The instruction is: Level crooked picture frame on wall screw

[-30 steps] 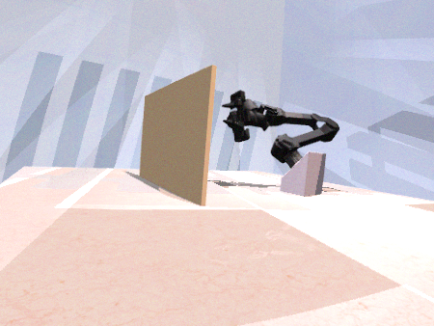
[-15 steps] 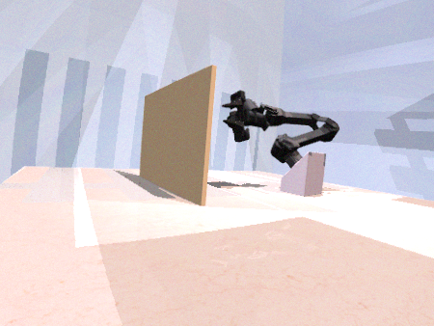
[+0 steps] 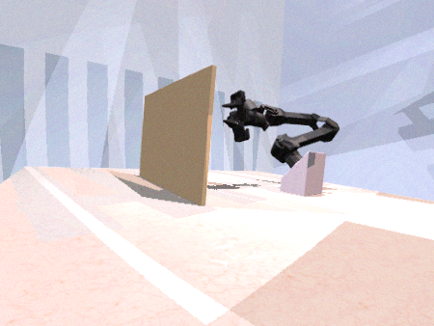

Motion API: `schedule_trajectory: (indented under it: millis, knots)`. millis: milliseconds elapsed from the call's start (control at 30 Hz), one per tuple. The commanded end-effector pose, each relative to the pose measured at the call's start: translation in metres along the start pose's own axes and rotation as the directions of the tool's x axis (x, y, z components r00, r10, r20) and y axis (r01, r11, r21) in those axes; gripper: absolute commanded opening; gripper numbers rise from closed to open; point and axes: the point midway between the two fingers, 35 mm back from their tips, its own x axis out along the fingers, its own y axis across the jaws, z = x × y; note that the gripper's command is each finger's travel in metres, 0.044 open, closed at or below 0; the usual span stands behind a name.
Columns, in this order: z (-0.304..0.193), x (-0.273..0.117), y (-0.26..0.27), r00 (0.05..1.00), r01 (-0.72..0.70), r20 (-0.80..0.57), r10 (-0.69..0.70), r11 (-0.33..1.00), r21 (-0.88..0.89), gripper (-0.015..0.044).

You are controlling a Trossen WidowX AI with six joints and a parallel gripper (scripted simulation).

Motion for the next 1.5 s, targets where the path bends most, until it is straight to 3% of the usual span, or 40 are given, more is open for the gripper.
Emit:
schedule_trajectory:
  millis: [0,733,1033,1467]
  knots:
    - [0.000,0.000,0.001,1.000,-0.004,-0.003,0.004,1.000,0.003,0.0260]
    - [0.000,0.000,0.001,1.000,-0.004,-0.003,0.004,1.000,0.003,0.0260]
    - [0.011,0.061,-0.036,0.997,-0.034,0.066,0.032,0.999,0.033,0.0260]
    - [0.011,0.062,-0.037,0.997,-0.035,0.068,0.032,0.999,0.034,0.0260]
